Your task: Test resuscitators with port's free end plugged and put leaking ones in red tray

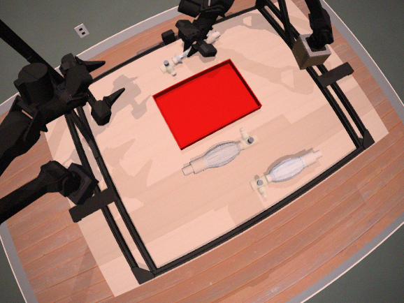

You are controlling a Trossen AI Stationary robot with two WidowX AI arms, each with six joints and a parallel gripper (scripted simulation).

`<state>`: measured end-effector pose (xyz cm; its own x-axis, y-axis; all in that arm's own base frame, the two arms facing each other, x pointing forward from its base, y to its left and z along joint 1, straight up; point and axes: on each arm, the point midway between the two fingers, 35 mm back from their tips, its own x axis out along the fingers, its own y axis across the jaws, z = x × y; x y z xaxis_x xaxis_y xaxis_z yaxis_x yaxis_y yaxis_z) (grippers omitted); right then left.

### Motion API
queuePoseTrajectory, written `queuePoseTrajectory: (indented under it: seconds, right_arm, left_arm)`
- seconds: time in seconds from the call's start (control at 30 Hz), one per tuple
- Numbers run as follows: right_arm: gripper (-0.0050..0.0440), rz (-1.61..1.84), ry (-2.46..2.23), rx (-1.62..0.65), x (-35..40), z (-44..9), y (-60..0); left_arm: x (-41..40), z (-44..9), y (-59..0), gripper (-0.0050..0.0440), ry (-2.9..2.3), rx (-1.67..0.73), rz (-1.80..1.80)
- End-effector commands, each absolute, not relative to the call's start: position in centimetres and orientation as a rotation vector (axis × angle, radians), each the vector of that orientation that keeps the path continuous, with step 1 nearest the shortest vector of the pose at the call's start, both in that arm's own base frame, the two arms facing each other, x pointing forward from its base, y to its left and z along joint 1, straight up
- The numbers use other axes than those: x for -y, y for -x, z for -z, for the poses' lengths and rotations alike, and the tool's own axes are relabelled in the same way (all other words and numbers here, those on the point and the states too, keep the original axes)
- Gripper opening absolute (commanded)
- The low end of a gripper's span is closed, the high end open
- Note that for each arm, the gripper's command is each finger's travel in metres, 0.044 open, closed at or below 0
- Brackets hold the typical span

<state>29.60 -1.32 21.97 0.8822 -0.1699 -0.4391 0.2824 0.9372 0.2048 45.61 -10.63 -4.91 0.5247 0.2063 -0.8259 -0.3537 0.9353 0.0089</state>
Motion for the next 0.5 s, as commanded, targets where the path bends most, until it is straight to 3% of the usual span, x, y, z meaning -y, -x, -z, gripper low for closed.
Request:
queuePoseTrajectory:
  seconds: [0.0,0.3,0.47]
  right_arm:
    - [0.0440,0.238,-0.274,-0.516,-0.1,-21.2,-31.1]
    - [0.0440,0.294,-0.201,-0.848,-8.8,-15.7,-36.5]
    - [0.0440,0.294,-0.201,-0.848,-8.8,-15.7,-36.5]
  left_arm:
    - [10.7,4.8,-45.7,0.0000,0.169,-0.958,-0.336]
    - [10.7,4.8,-45.7,0.0000,0.169,-0.958,-0.336]
    - [10.7,4.8,-45.7,0.0000,0.169,-0.958,-0.336]
